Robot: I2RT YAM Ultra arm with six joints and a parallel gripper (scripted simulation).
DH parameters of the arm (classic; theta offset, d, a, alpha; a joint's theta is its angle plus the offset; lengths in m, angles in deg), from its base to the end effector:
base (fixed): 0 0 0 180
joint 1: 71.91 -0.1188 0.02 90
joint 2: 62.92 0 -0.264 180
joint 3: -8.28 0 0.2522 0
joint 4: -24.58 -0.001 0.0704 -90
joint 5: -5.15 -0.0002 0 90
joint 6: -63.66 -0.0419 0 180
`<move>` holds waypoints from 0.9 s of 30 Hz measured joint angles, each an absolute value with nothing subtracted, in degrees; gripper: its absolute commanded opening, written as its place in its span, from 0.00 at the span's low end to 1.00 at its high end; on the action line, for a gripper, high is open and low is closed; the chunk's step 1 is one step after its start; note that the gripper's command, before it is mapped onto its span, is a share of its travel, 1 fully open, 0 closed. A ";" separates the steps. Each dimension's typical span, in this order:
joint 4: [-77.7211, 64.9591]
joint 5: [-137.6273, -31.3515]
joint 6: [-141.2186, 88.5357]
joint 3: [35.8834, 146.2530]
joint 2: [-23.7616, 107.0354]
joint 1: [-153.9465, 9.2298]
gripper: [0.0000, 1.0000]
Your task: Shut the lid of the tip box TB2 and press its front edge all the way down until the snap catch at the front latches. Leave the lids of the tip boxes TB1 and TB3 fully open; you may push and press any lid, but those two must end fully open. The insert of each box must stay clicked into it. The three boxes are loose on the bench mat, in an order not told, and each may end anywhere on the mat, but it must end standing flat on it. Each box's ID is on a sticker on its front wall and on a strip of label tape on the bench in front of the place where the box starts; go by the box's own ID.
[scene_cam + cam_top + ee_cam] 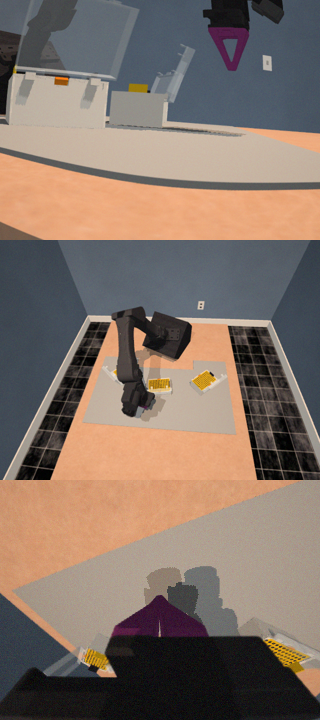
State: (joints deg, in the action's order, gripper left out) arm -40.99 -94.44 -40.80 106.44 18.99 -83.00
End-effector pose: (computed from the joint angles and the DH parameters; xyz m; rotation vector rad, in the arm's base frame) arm 0.2932 0.0514 0.3659 0.1460 2.4111 0.0004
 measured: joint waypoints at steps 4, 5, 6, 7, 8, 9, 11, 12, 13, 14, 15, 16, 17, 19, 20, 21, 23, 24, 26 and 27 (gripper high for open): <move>-41.89 -92.84 -39.58 106.85 18.68 -79.18 0.00; -42.06 -92.34 -39.16 106.92 18.60 -78.24 0.00; -42.19 -91.81 -38.66 106.92 18.47 -77.25 0.00; -42.52 -91.44 -38.44 107.05 18.40 -76.29 0.00; -42.83 -91.07 -38.20 107.18 18.36 -75.37 0.00; -43.04 -90.83 -38.02 107.27 18.29 -74.61 0.00; -43.42 -90.31 -37.61 107.42 18.16 -73.84 0.00; -43.50 -89.78 -37.22 107.42 18.07 -73.36 0.00; -43.64 -89.21 -36.73 107.42 17.98 -72.64 0.00; -43.90 -88.82 -36.54 107.51 17.94 -71.77 0.00; -44.14 -88.45 -36.32 107.60 17.90 -70.83 0.00; -44.36 -88.03 -36.01 107.66 17.81 -69.82 0.00; -44.55 -87.57 -35.58 107.73 17.74 -68.75 0.00; -44.99 -86.70 -34.83 107.88 17.57 -66.61 0.00; -45.23 -86.33 -34.59 107.97 17.50 -65.65 0.00; -45.47 -85.87 -34.24 108.05 17.42 -64.71 0.00; -45.91 -84.78 -33.24 108.19 17.22 -62.67 0.00; -46.17 -84.38 -33.00 108.27 17.13 -61.65 0.00; -46.65 -83.71 -32.52 108.45 16.96 -59.85 0.00; -46.83 -83.55 -32.36 108.51 16.89 -59.37 0.00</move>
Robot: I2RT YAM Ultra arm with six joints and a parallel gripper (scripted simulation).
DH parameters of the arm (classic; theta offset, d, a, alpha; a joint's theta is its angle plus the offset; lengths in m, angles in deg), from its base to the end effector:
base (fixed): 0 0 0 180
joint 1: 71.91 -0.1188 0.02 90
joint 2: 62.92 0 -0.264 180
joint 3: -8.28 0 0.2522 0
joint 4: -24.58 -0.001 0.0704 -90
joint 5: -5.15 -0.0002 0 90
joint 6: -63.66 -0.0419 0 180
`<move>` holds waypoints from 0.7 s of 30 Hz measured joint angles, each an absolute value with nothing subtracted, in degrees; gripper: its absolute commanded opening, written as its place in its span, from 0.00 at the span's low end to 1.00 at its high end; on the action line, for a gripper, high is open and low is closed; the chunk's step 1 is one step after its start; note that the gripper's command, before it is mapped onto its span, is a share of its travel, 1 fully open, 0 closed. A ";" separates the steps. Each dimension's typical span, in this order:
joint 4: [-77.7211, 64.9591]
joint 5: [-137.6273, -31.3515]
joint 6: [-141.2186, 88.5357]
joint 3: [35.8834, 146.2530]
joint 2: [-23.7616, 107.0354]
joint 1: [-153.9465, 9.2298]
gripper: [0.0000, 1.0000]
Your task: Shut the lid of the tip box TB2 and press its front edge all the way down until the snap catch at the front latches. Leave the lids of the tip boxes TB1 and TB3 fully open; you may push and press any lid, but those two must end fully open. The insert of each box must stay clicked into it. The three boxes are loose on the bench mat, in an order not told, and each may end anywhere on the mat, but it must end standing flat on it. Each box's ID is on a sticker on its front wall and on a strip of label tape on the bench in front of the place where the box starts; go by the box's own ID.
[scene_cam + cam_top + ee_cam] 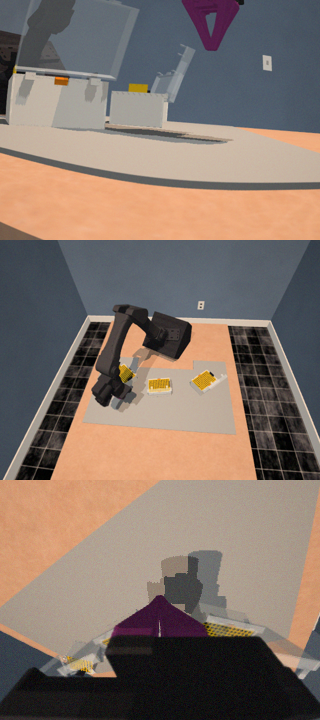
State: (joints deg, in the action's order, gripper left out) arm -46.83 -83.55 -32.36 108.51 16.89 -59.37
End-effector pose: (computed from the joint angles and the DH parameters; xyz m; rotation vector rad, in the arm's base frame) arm 0.2739 -0.0589 0.3792 0.3870 2.4299 -0.0217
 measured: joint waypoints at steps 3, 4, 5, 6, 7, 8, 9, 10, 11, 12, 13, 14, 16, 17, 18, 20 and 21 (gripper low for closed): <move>-47.37 -81.98 -31.12 108.71 16.67 -57.76 0.00; -47.57 -81.54 -30.88 108.78 16.59 -56.84 0.00; -47.79 -81.15 -30.64 108.84 16.52 -55.83 0.00; -48.03 -80.69 -30.29 108.93 16.43 -54.78 0.00; -48.27 -80.21 -29.81 109.02 16.37 -53.65 0.00; -48.51 -79.66 -29.24 109.10 16.28 -52.49 0.00; -48.73 -79.27 -28.98 109.17 16.21 -51.40 0.00; -48.97 -78.85 -28.69 109.26 16.11 -50.37 0.00; -49.23 -78.35 -28.30 109.34 16.02 -49.34 0.00; -49.51 -77.80 -27.79 109.43 15.95 -48.29 0.00; -49.73 -77.37 -27.55 109.50 15.84 -47.24 0.00; -49.97 -76.93 -27.31 109.58 15.73 -46.24 0.00; -50.48 -76.08 -26.61 109.74 15.52 -44.29 0.00; -50.67 -75.88 -26.37 109.83 15.43 -43.70 0.00; -50.72 -75.60 -26.33 109.78 15.30 -43.35 0.00; -51.13 -74.68 -26.02 109.83 15.06 -42.24 0.00; -51.39 -74.13 -25.63 109.91 14.99 -41.30 0.00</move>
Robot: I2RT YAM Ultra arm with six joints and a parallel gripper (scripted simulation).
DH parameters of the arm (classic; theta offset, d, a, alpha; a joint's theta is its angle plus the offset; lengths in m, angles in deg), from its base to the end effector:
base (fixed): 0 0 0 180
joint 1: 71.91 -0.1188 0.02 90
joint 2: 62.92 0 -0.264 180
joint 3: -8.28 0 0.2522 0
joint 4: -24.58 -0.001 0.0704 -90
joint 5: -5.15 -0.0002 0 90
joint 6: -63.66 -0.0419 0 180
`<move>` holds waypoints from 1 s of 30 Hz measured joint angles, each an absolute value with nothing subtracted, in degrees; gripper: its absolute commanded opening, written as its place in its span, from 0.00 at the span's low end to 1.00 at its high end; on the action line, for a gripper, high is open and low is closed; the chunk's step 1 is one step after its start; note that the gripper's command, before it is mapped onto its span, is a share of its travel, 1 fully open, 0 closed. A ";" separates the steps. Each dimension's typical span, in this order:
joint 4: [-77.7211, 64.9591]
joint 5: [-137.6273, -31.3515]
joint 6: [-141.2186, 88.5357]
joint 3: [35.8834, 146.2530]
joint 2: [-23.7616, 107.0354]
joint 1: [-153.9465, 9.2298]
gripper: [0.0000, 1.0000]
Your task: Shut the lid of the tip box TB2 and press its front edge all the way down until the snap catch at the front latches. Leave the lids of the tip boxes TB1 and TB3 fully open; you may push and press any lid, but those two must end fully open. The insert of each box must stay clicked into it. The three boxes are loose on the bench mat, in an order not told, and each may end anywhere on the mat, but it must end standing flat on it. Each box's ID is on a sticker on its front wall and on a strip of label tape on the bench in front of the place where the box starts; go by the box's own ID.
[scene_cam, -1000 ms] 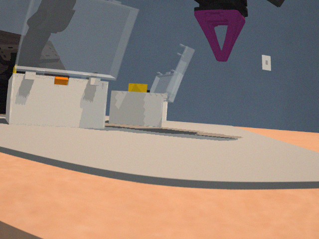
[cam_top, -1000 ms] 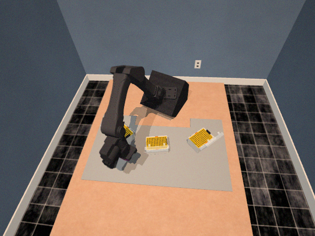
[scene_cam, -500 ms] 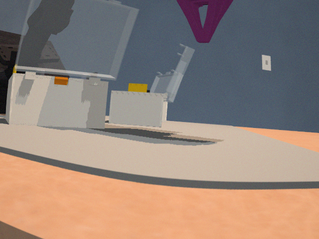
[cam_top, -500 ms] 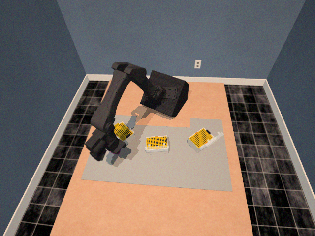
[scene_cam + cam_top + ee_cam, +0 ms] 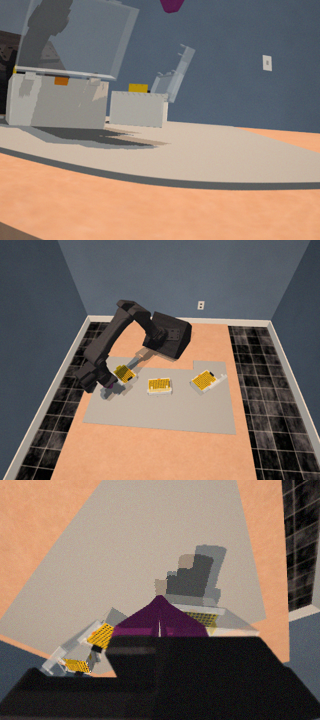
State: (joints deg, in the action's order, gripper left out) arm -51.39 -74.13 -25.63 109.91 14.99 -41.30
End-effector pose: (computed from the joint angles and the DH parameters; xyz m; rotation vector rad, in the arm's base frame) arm 0.2315 -0.1267 0.3901 0.5582 2.3964 -0.0048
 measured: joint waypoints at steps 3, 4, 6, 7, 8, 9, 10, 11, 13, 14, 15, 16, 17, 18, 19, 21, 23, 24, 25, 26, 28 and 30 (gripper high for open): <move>-52.18 -72.60 -24.23 110.31 14.79 -37.69 0.00; -52.40 -72.17 -23.93 110.37 14.68 -36.53 0.00; -53.01 -71.12 -22.94 110.61 14.53 -34.26 0.00; -53.41 -70.50 -22.29 110.83 14.51 -33.10 0.00; -53.60 -70.00 -21.94 110.92 14.40 -31.94 0.00; -53.82 -69.50 -21.59 110.98 14.29 -30.85 0.00; -54.15 -68.95 -21.13 111.11 14.20 -29.74 0.00; -54.54 -68.34 -20.54 111.29 14.14 -28.60 0.00; -55.09 -67.68 -19.64 111.62 14.05 -26.92 0.00; -55.11 -67.31 -19.51 111.55 13.90 -26.52 0.00; -55.39 -66.83 -19.34 111.51 13.79 -26.02 0.00; -55.68 -66.29 -19.01 111.57 13.70 -25.25 0.00; -56.03 -65.70 -18.53 111.75 13.68 -24.25 0.00; -56.44 -65.13 -17.92 112.01 13.68 -23.02 0.00; -56.79 -64.73 -17.35 112.29 13.66 -21.84 0.00; -57.21 -64.27 -16.54 112.73 13.64 -20.58 0.00; -57.47 -63.79 -16.01 112.86 13.66 -20.45 0.00; -57.60 -63.58 -15.82 112.91 13.66 -20.47 0.00; -57.71 -63.42 -15.66 112.93 13.64 -20.45 0.00; -57.80 -63.29 -15.53 112.93 13.66 -20.45 0.00; -57.93 -63.12 -15.36 112.93 13.66 -20.45 0.00; -58.02 -62.99 -15.25 112.93 13.66 -20.45 0.00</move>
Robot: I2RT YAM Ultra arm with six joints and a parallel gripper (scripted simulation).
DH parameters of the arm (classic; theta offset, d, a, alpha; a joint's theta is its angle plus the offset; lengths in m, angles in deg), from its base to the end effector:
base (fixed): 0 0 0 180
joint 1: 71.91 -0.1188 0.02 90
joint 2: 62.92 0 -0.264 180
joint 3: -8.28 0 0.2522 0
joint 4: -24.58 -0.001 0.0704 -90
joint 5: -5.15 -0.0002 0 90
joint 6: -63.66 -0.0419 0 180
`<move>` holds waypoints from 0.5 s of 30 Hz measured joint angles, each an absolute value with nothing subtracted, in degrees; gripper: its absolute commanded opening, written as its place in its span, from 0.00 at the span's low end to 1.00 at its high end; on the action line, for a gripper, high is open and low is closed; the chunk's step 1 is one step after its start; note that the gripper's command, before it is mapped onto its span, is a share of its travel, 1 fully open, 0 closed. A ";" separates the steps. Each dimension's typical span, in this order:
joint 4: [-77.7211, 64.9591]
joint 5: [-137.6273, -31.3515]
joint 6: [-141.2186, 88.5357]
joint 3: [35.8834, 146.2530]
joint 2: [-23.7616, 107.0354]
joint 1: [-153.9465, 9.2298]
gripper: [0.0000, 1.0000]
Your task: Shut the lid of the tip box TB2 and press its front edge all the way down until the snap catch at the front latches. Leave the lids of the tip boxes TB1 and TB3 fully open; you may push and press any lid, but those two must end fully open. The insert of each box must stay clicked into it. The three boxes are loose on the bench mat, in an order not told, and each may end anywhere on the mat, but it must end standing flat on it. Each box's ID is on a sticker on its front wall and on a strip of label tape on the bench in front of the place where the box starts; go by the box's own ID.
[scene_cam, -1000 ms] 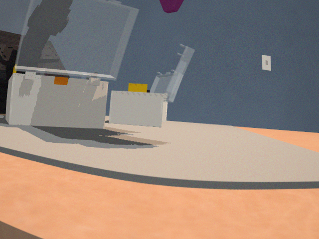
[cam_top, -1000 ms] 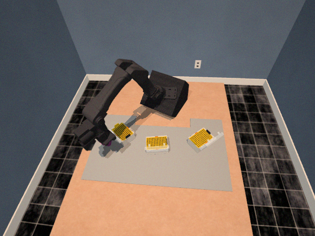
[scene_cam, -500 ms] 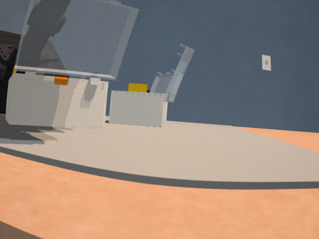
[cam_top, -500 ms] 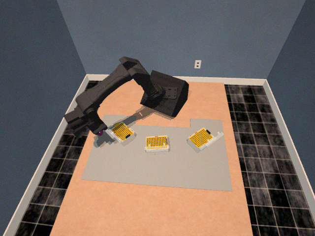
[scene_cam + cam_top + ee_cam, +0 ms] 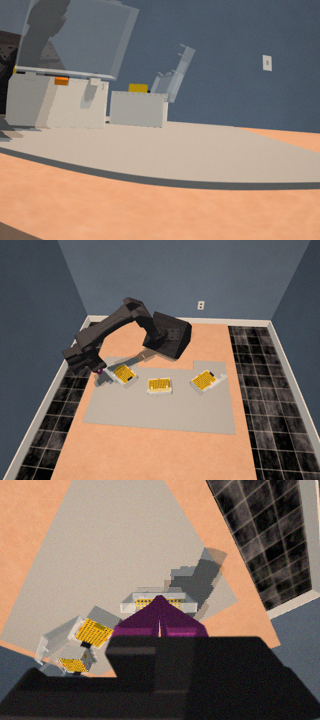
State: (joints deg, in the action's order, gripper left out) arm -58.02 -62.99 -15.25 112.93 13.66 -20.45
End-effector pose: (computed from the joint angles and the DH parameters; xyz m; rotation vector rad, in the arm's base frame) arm 0.1653 -0.1809 0.4051 0.6957 2.3260 -0.0024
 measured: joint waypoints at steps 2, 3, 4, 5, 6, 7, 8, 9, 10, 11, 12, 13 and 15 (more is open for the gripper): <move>-58.08 -62.92 -15.18 112.93 13.66 -20.45 0.00; -58.08 -62.90 -15.16 112.93 13.66 -20.45 0.00; -58.10 -62.88 -15.14 112.93 13.66 -20.45 0.00; -58.10 -62.88 -15.12 112.93 13.66 -20.45 0.00; -58.10 -62.85 -15.12 112.93 13.66 -20.45 0.00; -58.13 -62.85 -15.10 112.93 13.66 -20.45 0.00; -58.13 -62.83 -15.10 112.93 13.66 -20.45 0.00; -58.13 -62.83 -15.10 112.93 13.66 -20.45 0.00; -58.13 -62.83 -15.10 112.93 13.66 -20.45 0.00; -58.13 -62.83 -15.07 112.93 13.66 -20.45 0.00; -58.13 -62.83 -15.07 112.93 13.66 -20.45 0.00; -58.06 -62.83 -15.07 112.86 13.64 -20.51 0.00; -57.78 -62.83 -15.10 112.43 13.66 -20.82 0.00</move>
